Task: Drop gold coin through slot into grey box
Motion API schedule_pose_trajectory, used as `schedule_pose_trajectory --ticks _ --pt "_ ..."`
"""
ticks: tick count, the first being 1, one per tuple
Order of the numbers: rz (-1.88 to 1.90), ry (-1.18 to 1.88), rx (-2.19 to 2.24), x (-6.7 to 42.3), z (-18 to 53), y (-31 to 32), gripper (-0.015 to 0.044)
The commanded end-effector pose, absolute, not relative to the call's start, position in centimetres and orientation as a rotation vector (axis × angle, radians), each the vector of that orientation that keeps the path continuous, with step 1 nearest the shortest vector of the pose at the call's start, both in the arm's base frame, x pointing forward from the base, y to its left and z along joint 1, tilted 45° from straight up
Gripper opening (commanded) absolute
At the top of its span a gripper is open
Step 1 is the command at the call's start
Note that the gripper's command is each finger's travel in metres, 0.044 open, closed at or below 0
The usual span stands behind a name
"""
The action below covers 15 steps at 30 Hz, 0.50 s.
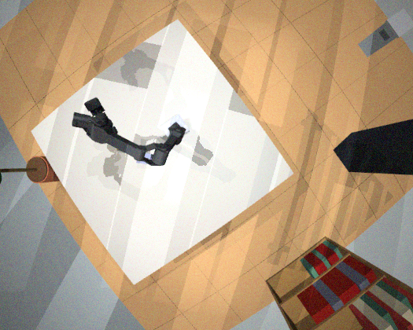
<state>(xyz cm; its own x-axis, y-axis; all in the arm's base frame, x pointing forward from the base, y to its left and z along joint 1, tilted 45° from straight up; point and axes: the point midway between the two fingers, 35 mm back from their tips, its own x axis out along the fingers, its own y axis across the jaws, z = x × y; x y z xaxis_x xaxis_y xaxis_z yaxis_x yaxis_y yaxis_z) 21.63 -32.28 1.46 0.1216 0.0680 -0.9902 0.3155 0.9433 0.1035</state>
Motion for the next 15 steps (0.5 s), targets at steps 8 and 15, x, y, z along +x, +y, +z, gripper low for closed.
schedule_pose_trajectory --ticks 8,15 --pt "-0.109 1.529 1.099 33.1 -2.1 -21.0 0.0161" --pt "-0.130 1.616 1.335 35.3 -2.8 -16.9 0.0161"
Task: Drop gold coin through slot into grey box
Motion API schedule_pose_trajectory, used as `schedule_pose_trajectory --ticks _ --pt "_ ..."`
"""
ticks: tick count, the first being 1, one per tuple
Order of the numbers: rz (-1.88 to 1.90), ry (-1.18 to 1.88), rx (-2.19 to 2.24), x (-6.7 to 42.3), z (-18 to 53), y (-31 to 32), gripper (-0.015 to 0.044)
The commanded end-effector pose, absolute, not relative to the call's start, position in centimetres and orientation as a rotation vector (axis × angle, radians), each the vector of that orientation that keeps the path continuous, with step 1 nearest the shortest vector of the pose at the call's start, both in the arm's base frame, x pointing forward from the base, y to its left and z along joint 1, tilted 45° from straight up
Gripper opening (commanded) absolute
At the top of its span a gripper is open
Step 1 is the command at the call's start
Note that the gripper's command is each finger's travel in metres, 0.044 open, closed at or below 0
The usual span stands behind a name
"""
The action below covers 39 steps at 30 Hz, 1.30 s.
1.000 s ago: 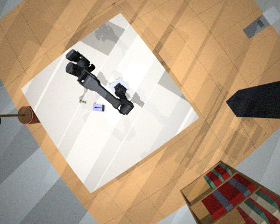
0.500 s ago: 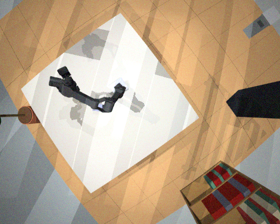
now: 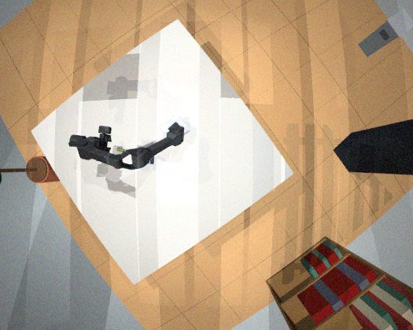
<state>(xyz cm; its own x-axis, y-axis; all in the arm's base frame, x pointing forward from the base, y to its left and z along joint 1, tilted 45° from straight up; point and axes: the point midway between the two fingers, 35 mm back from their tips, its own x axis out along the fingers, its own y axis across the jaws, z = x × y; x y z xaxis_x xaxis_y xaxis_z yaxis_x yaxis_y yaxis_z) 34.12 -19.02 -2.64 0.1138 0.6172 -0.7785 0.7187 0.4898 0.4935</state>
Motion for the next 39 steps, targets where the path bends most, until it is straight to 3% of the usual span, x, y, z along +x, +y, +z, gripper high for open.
schedule_pose_trajectory --ticks 1,39 --pt "-0.130 1.616 1.335 35.3 -2.8 -16.9 0.0161" --pt "-0.127 1.616 1.337 35.8 -7.7 -11.9 0.0161"
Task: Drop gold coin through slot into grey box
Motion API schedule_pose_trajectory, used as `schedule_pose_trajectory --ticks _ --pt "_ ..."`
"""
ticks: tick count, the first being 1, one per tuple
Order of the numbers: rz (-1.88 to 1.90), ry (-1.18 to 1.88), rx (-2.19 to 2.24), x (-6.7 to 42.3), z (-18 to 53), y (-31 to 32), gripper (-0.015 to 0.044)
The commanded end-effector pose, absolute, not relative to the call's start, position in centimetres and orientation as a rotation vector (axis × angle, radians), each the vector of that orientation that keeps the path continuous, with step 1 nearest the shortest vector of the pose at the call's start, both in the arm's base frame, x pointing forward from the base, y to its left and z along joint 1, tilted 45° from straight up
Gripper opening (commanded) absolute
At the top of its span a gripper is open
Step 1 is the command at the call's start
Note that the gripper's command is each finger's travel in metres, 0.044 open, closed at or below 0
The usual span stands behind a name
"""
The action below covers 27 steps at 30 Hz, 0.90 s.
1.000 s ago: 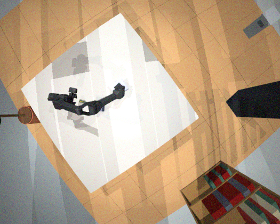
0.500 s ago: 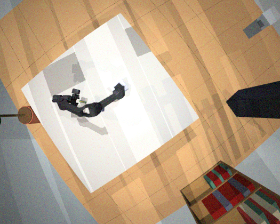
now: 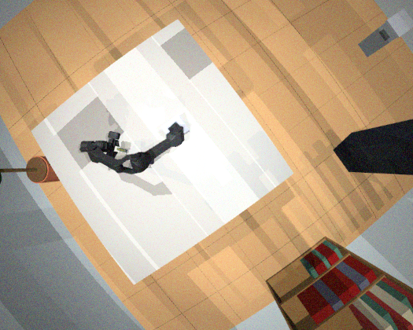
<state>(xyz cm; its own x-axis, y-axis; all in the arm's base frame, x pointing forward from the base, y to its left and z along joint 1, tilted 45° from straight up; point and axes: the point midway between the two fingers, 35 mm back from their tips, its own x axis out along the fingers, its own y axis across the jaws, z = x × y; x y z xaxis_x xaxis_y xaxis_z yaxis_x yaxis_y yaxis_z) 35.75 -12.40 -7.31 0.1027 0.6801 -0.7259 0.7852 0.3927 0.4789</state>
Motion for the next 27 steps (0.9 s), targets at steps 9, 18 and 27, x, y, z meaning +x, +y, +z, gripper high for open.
schedule_pose_trajectory --ticks 9,18,27 --pt "-0.126 1.616 1.337 35.9 -8.7 -10.9 0.0161" --pt "-0.125 1.616 1.338 36.0 -9.7 -9.9 0.0161" --pt "-0.124 1.616 1.339 36.0 -10.1 -9.5 0.0056"
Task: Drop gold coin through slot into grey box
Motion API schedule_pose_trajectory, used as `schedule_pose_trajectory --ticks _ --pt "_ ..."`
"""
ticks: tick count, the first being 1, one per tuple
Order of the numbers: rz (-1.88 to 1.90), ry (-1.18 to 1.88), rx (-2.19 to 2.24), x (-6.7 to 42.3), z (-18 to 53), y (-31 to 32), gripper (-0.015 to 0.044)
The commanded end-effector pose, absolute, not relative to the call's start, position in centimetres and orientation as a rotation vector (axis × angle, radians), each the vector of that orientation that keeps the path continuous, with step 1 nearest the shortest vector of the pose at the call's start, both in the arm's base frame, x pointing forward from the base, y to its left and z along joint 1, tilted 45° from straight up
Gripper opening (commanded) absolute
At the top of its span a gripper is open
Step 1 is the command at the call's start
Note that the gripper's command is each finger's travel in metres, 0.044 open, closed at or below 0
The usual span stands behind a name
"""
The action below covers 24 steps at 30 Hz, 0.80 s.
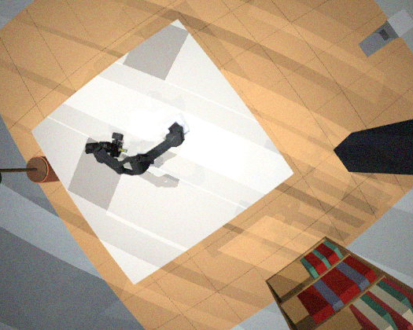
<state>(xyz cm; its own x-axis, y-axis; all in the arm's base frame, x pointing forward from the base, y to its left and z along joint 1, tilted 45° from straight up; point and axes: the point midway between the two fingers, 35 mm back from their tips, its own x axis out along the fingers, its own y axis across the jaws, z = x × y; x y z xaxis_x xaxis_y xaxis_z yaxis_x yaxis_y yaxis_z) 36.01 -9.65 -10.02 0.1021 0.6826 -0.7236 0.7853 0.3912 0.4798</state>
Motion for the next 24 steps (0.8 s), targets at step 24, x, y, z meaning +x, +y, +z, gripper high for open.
schedule_pose_trajectory --ticks 24 --pt "-0.127 1.615 1.336 36.0 -8.5 -11.2 0.0000"
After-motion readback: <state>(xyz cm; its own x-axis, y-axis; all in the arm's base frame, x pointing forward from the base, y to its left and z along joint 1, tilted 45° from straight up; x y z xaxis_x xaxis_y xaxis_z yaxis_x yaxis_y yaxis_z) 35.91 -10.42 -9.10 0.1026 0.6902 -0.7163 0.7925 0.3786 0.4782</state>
